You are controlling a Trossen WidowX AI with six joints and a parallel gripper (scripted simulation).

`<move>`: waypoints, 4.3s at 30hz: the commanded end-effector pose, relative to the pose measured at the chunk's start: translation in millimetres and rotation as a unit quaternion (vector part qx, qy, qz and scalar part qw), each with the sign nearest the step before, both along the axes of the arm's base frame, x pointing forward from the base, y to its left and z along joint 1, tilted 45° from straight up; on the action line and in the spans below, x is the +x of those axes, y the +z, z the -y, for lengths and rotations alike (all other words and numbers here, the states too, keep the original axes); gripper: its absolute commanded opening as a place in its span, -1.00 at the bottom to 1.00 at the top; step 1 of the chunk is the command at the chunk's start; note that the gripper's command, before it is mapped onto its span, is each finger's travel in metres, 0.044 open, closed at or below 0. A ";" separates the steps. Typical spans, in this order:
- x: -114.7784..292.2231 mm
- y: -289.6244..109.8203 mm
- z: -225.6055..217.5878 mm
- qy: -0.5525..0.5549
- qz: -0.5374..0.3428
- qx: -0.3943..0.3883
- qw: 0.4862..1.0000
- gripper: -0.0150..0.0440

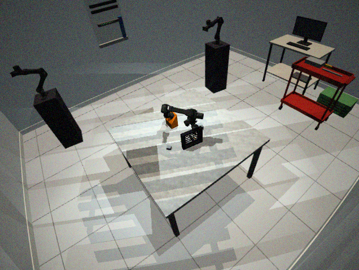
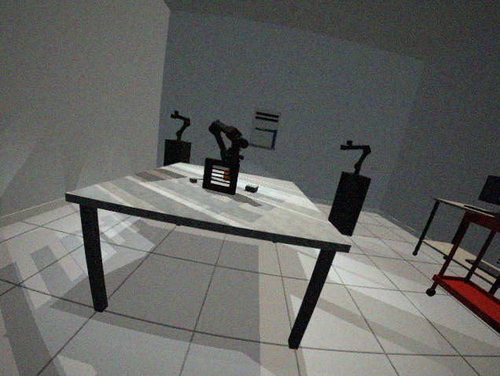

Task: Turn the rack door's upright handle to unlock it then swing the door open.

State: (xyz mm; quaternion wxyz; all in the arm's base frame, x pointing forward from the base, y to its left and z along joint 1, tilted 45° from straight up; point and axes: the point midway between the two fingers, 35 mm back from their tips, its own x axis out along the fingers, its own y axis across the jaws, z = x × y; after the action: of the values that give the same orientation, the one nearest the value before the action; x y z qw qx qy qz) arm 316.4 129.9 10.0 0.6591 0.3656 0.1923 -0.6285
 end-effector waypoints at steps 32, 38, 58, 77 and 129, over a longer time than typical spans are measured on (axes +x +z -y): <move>-1.2 0.7 0.7 0.018 -0.015 -0.004 1.000 -0.43; -6.3 1.5 2.6 0.066 -0.062 -0.013 0.996 -0.43; -36.4 7.9 15.6 0.219 -0.211 -0.043 0.952 -0.43; -70.8 25.5 41.1 0.330 -0.319 -0.064 0.886 -0.43; -99.6 99.4 123.0 0.551 -0.536 -0.107 0.631 -0.43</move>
State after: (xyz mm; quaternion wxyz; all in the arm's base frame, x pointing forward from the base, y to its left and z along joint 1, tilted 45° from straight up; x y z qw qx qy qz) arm 215.4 10.5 104.7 0.7014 -0.2687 0.6060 -0.2619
